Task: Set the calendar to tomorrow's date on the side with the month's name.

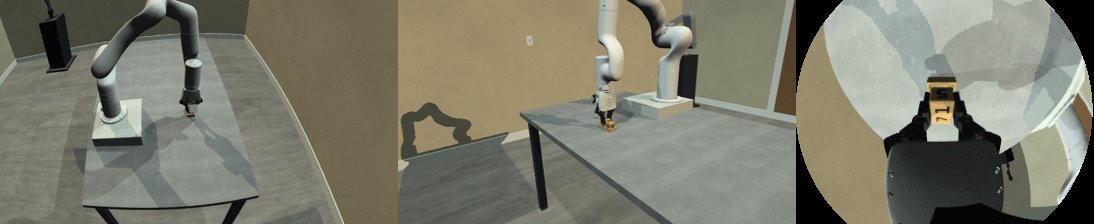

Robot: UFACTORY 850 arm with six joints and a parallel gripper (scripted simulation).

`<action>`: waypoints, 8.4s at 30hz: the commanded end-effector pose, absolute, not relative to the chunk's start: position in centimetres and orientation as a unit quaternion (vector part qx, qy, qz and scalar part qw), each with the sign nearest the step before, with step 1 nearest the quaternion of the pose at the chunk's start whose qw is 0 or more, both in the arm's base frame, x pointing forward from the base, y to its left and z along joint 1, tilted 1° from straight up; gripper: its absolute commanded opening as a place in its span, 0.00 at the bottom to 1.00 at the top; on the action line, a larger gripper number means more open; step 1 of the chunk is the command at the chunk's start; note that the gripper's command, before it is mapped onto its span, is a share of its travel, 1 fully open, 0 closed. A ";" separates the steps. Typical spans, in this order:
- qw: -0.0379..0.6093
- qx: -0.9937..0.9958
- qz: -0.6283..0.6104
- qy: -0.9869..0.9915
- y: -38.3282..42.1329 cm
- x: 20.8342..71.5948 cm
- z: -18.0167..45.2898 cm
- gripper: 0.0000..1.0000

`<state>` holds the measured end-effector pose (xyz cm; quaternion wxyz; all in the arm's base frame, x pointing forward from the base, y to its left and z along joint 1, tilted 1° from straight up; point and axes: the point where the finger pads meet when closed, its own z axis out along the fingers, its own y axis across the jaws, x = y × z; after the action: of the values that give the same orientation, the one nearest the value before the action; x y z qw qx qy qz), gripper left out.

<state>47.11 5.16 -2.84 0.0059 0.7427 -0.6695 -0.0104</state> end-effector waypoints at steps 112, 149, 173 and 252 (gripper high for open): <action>0.005 0.743 -0.010 -0.669 5.2 47.2 -3.8 0.29; 0.005 0.743 -0.010 -0.669 5.2 47.2 -3.8 0.49; 0.005 0.743 -0.010 -0.669 5.1 47.3 2.3 0.49; 0.005 0.743 -0.010 -0.669 5.1 47.5 12.2 1.00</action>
<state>47.43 5.08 12.08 0.0060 0.7427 -0.6695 -0.0105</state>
